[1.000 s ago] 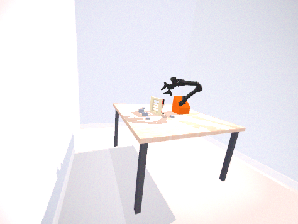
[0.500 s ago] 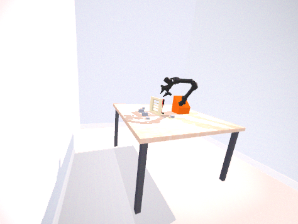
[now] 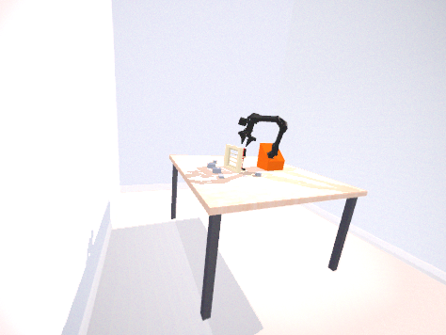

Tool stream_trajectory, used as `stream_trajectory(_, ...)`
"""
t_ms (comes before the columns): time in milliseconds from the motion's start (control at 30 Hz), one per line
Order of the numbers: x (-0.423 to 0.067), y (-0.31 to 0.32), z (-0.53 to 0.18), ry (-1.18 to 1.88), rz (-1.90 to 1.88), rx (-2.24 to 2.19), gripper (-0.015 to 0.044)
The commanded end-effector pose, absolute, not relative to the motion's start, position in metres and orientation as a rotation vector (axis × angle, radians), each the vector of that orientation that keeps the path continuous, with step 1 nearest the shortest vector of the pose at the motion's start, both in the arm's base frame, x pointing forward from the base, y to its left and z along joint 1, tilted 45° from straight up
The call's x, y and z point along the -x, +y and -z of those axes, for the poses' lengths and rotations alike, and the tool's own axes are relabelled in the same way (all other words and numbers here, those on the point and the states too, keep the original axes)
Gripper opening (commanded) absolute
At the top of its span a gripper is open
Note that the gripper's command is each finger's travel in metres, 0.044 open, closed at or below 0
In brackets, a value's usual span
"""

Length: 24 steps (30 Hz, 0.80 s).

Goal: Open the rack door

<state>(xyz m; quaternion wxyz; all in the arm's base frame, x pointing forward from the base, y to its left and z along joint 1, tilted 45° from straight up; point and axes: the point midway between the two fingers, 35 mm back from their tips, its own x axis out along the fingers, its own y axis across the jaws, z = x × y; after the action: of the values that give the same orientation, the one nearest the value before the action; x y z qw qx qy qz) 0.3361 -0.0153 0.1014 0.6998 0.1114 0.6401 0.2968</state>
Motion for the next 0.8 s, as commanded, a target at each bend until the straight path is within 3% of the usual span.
stream_trajectory(0,-0.334,-0.016,-0.099,1.467,-0.707,-0.319,0.0289)
stream_trajectory(767,-0.33,-0.001,-0.081,1.527,-0.773,-0.437,0.0289)
